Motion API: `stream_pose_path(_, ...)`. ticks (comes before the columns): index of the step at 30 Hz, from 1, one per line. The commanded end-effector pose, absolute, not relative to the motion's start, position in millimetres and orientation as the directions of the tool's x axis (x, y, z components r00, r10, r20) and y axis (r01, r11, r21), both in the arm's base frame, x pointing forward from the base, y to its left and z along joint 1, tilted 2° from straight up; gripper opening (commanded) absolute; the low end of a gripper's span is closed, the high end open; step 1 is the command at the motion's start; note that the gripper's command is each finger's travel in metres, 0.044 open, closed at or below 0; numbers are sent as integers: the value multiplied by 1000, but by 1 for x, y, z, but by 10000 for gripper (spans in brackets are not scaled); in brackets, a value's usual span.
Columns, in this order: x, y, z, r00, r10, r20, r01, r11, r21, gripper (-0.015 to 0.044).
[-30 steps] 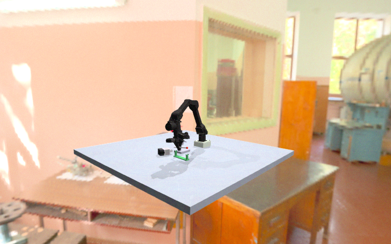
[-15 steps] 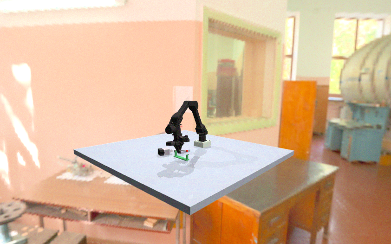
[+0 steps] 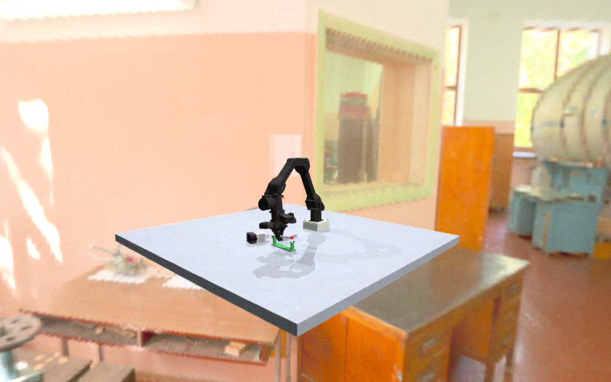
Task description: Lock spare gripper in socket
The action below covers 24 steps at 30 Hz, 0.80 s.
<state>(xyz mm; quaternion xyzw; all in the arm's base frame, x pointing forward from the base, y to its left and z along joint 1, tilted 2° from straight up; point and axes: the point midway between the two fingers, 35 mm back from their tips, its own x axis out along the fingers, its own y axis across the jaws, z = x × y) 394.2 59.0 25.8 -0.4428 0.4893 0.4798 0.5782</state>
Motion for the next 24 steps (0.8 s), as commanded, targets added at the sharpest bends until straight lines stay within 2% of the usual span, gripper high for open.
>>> stream_pose_path(1,394,59,18,53,121,-991,-989,144,-35,0)
stream_pose_path(24,393,59,16,61,121,-991,-989,141,-44,0)
